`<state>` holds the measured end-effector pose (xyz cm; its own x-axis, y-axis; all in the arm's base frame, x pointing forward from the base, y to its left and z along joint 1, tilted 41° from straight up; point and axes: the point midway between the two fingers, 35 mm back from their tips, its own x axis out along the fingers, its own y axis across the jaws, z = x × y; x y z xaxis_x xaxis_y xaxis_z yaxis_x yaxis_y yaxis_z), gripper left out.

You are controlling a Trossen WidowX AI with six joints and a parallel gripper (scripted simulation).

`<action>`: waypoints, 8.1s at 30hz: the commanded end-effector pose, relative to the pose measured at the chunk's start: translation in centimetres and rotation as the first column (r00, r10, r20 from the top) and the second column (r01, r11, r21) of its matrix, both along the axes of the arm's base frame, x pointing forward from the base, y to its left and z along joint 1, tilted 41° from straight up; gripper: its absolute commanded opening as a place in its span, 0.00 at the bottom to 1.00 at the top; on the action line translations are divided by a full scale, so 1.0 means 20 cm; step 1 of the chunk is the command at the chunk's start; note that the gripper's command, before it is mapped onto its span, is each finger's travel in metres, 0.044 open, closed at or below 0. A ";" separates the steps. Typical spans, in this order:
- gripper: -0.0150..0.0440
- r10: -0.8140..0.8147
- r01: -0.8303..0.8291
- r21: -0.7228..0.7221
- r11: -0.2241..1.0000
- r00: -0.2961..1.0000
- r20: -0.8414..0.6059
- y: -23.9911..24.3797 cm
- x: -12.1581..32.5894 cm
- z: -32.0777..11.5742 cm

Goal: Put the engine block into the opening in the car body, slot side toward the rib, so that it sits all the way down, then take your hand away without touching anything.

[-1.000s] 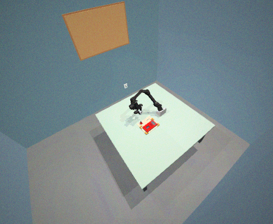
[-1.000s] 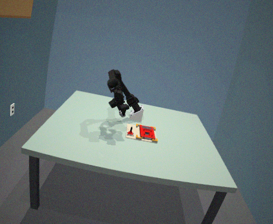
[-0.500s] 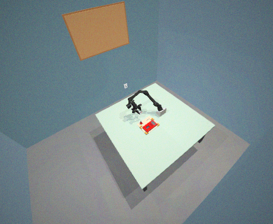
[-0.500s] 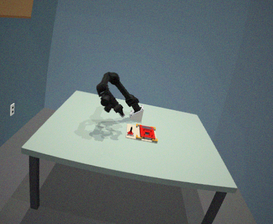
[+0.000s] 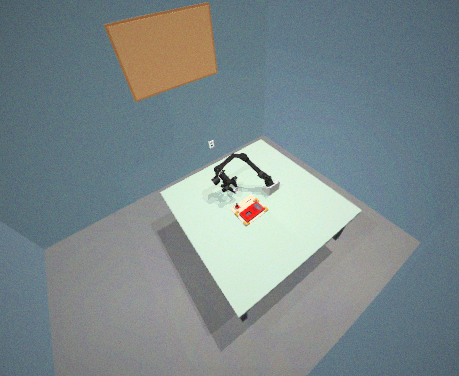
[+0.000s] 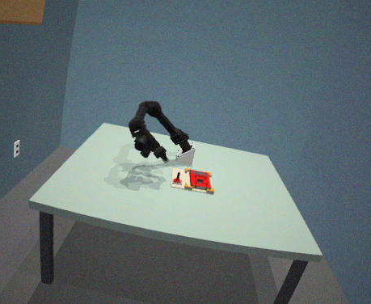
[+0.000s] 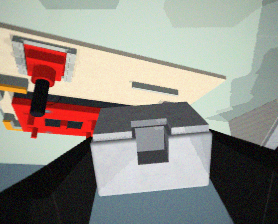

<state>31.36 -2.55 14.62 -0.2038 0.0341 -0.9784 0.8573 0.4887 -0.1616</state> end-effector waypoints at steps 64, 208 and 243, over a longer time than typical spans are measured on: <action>0.34 0.007 -0.007 -0.001 1.000 0.993 -0.114 -0.26 0.08 -0.31; 1.00 -0.607 0.992 0.040 0.121 0.042 0.793 -0.18 0.05 -0.28; 0.25 -0.613 0.992 0.040 0.122 0.043 0.789 -0.09 0.05 -0.20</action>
<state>32.45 -5.09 9.94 0.1422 -0.6375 -0.7572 0.5430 -0.5894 0.5981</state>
